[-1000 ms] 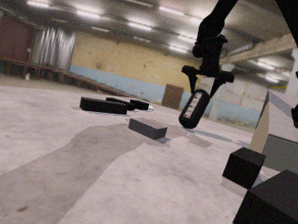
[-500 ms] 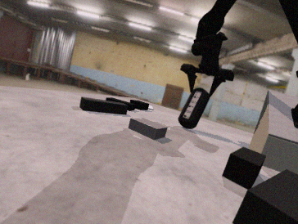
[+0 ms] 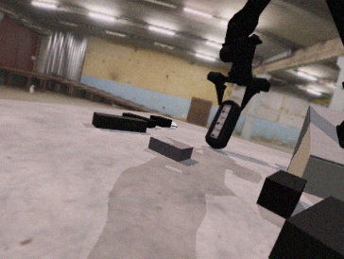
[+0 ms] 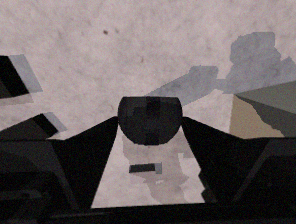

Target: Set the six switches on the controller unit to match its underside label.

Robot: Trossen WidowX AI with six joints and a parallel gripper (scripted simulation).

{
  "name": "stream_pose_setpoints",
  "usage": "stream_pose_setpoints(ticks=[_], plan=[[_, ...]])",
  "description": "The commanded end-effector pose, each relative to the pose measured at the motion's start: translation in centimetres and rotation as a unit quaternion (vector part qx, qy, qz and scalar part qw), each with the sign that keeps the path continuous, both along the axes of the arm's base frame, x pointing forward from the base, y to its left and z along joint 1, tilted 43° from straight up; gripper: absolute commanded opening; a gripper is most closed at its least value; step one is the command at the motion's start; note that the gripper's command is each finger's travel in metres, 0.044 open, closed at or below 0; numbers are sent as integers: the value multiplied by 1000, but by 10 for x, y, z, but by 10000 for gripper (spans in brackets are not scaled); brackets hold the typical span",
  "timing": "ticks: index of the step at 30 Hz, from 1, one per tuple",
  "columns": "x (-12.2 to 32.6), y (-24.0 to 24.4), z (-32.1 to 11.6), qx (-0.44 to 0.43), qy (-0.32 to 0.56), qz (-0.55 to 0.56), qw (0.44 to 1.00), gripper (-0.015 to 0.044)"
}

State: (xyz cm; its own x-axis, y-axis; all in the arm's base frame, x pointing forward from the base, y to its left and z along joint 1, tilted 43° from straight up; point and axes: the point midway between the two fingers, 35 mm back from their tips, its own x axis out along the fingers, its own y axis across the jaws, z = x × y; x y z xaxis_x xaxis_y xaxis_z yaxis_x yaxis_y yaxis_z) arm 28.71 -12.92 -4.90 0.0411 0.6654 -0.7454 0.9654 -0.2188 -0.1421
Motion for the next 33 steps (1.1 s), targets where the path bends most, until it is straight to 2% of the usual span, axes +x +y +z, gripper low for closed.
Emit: stream_pose_setpoints(ticks=[1,33], plan=[[3,6,5,5,-3,0,1000,337],[9,23,22,6,-3,0,1000,338]])
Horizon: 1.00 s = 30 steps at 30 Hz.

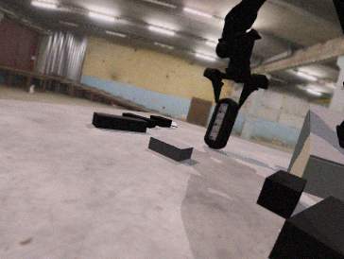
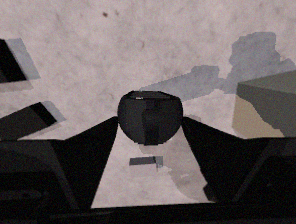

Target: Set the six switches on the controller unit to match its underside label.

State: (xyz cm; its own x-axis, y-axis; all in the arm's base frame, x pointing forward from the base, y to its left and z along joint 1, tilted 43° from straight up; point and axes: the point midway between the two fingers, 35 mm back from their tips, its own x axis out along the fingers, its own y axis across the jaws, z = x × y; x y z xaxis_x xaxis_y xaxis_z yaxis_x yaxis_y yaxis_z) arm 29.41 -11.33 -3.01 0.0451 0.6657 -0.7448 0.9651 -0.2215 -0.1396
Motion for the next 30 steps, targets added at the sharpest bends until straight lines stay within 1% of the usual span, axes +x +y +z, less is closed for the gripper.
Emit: stream_pose_setpoints(ticks=[1,30], plan=[[2,8,4,6,-1,1,1000,338],[9,26,18,6,-1,1,1000,338]])
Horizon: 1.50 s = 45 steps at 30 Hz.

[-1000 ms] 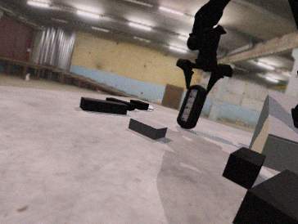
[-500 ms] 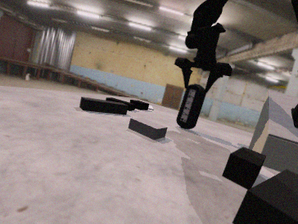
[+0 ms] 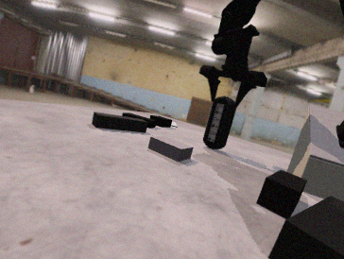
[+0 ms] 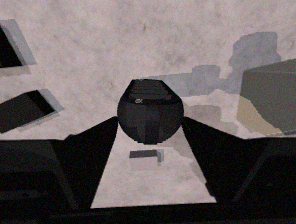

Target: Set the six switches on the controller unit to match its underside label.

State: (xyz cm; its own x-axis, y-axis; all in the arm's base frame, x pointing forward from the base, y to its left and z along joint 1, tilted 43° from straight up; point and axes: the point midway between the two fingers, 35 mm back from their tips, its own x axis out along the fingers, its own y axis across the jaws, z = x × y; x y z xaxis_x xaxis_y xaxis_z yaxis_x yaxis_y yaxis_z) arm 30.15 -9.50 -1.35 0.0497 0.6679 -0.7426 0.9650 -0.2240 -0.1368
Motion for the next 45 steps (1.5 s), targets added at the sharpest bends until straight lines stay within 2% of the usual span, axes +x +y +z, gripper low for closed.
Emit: stream_pose_setpoints(ticks=[1,45], plan=[[2,8,2,5,1,2,1000,338],[11,38,20,6,0,2,1000,338]])
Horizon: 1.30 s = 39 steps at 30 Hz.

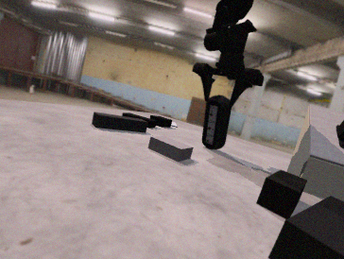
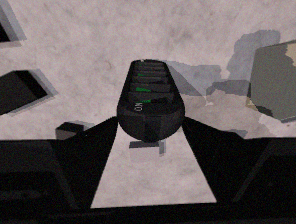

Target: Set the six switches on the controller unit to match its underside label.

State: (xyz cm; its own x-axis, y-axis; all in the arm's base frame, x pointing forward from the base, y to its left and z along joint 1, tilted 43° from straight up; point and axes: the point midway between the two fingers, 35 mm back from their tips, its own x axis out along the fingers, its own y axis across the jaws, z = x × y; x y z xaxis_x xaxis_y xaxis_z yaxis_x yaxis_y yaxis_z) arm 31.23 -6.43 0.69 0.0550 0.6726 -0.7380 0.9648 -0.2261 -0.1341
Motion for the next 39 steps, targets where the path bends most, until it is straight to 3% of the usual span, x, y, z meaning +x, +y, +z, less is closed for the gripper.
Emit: stream_pose_setpoints(ticks=[1,39], plan=[[0,8,0,3,3,4,1000,338],[8,36,10,4,2,4,1000,338]])
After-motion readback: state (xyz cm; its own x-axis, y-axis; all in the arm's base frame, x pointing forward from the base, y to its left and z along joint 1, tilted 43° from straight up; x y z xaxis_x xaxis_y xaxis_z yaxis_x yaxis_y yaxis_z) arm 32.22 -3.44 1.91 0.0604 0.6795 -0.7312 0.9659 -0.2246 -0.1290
